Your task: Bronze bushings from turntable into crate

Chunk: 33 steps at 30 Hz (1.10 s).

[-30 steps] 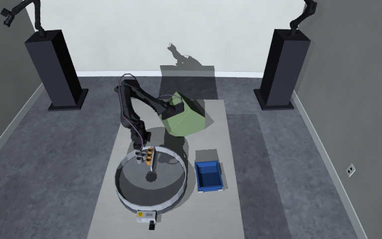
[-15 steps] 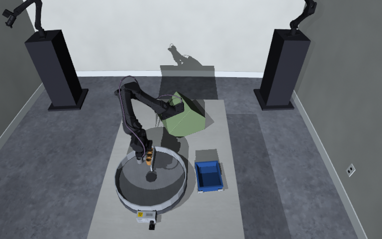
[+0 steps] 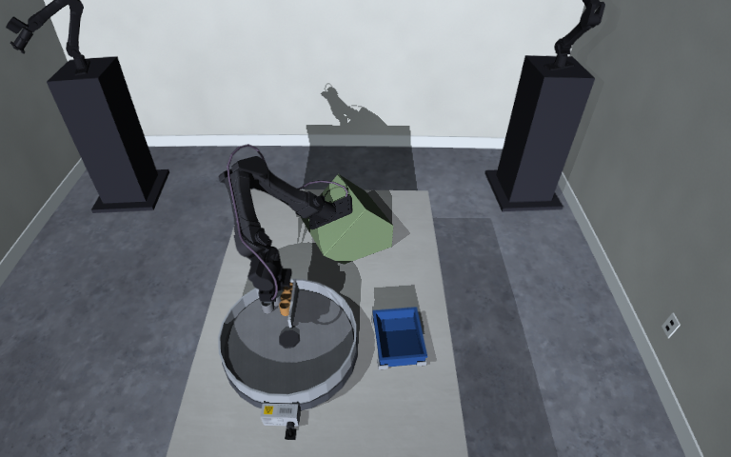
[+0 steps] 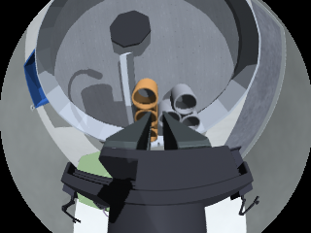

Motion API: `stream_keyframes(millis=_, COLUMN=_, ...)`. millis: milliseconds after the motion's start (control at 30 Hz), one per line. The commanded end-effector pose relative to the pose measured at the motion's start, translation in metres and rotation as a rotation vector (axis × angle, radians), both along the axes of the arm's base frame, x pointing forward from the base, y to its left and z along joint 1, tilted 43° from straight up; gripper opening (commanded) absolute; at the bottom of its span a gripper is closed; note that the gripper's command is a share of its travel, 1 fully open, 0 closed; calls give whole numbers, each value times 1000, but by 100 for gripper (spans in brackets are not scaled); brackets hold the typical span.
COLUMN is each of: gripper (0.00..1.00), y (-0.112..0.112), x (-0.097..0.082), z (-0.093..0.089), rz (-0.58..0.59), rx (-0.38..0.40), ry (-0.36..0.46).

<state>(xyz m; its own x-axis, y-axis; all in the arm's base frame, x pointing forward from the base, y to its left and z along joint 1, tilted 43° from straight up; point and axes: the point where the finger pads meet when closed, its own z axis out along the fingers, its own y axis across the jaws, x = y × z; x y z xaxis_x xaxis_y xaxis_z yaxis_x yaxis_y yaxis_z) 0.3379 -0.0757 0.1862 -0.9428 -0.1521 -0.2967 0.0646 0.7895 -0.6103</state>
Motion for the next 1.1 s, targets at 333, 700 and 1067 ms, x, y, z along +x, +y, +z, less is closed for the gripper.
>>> stream_keyframes(millis=333, gripper=15, y=9, x=9, z=14, rz=24, rx=12, ry=-63)
stream_keyframes(millis=700, gripper=15, y=10, x=12, z=15, rz=18, rx=9, ry=-73)
stream_keyframes(millis=1067, gripper=15, y=10, x=12, z=15, rz=18, rx=9, ry=-73)
